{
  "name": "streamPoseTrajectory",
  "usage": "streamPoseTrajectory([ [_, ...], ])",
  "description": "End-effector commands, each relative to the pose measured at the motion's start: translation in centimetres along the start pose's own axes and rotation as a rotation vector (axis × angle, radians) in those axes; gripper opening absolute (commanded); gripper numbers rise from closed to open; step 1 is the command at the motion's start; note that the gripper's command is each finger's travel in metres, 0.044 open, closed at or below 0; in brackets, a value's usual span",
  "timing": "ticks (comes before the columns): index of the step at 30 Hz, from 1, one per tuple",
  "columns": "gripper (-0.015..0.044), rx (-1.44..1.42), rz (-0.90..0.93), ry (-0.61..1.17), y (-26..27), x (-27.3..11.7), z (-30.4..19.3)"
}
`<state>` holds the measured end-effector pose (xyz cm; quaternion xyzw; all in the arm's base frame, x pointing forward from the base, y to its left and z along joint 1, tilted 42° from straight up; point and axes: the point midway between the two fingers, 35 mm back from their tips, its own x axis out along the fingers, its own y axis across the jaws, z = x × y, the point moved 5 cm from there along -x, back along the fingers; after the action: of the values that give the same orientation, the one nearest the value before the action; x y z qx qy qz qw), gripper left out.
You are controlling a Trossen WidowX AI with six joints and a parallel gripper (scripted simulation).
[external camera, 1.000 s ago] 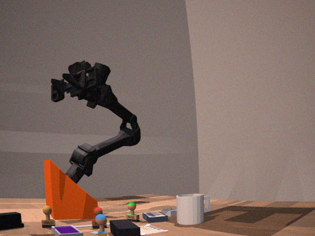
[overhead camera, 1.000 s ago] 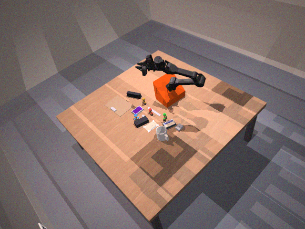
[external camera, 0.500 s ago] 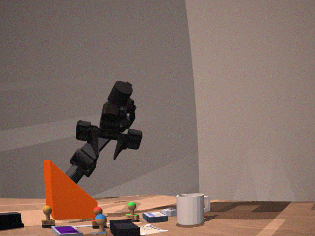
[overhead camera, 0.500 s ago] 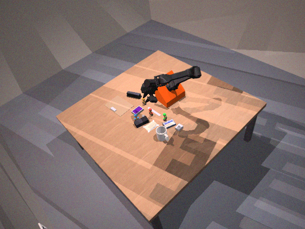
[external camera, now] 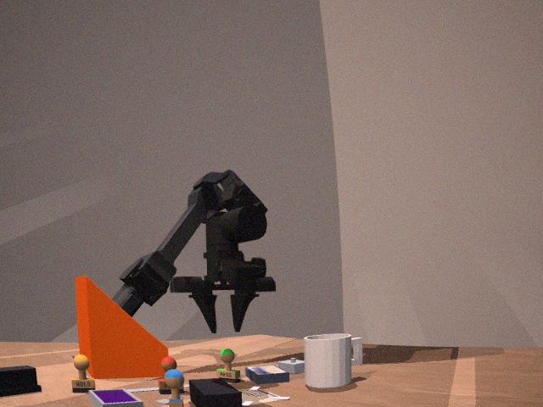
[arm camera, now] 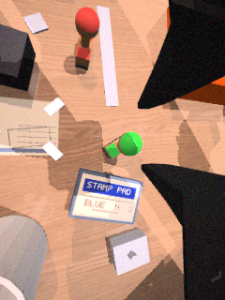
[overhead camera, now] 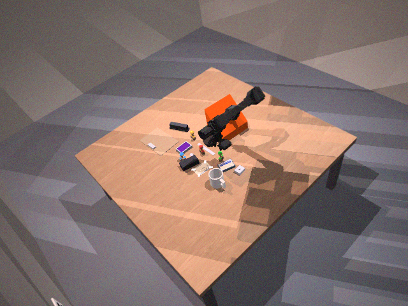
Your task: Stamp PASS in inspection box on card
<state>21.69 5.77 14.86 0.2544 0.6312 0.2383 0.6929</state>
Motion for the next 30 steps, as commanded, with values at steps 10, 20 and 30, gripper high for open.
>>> streamPoseTrajectory([
  [10, 0.0217, -0.01, 0.008, 0.015, 0.2, 1.5, -0.2],
  [20, 0.0217, -0.01, 0.006, 0.016, 0.2, 3.2, -0.2],
  [30, 0.0217, -0.01, 0.007, 0.015, 0.2, 4.8, -0.2],
])
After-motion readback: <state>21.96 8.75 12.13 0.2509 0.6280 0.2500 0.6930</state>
